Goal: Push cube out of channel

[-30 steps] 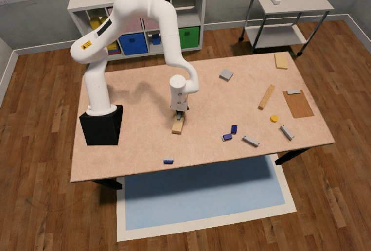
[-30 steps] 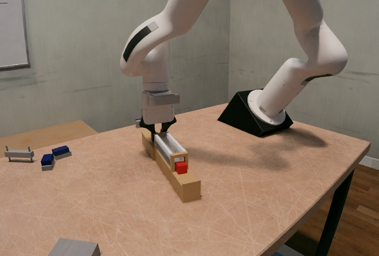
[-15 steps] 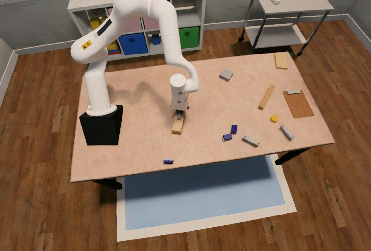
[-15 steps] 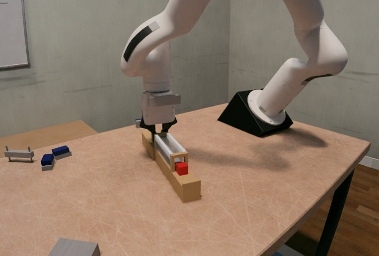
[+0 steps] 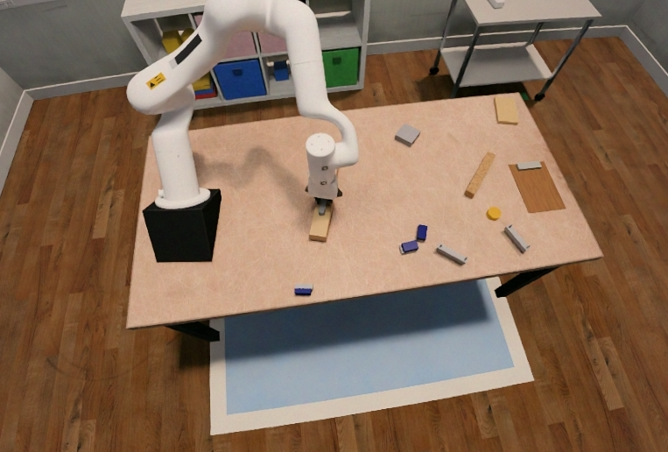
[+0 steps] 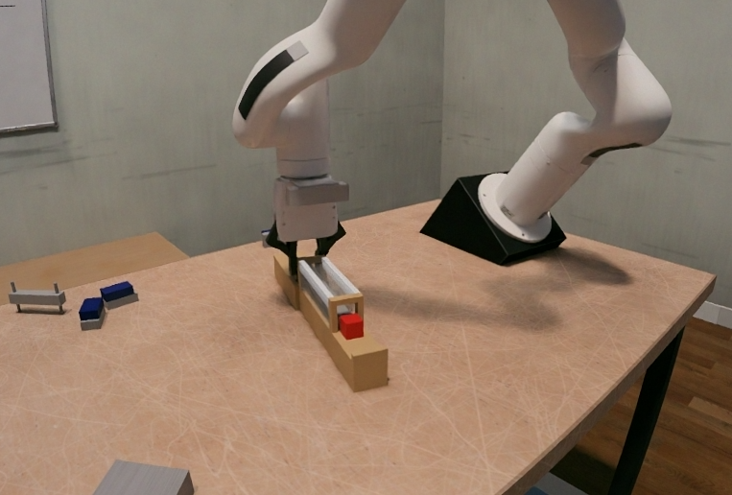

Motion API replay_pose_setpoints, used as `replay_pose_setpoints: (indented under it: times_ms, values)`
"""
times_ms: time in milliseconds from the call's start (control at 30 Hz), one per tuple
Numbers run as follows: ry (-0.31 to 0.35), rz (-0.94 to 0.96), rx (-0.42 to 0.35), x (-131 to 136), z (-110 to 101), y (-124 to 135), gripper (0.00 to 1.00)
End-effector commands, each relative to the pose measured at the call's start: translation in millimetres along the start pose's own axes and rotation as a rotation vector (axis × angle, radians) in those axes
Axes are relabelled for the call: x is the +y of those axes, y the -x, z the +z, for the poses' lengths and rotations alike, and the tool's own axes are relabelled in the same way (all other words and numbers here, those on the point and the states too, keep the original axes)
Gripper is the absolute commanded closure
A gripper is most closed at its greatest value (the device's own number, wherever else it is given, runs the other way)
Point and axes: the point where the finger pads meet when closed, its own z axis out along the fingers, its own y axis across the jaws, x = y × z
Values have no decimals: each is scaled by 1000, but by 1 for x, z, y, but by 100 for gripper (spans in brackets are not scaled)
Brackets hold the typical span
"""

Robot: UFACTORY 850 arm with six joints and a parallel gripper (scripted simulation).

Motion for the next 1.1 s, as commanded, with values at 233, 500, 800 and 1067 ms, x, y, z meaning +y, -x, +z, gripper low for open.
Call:
replay_pose_setpoints:
  times_ms: [233, 500, 800, 1067]
  values:
    - [2, 0, 0, 1, -1, 0, 61]
    - [2, 0, 0, 1, -1, 0, 61]
    - [2, 0, 0, 1, -1, 0, 61]
    - [2, 0, 0, 1, -61, 0, 61]
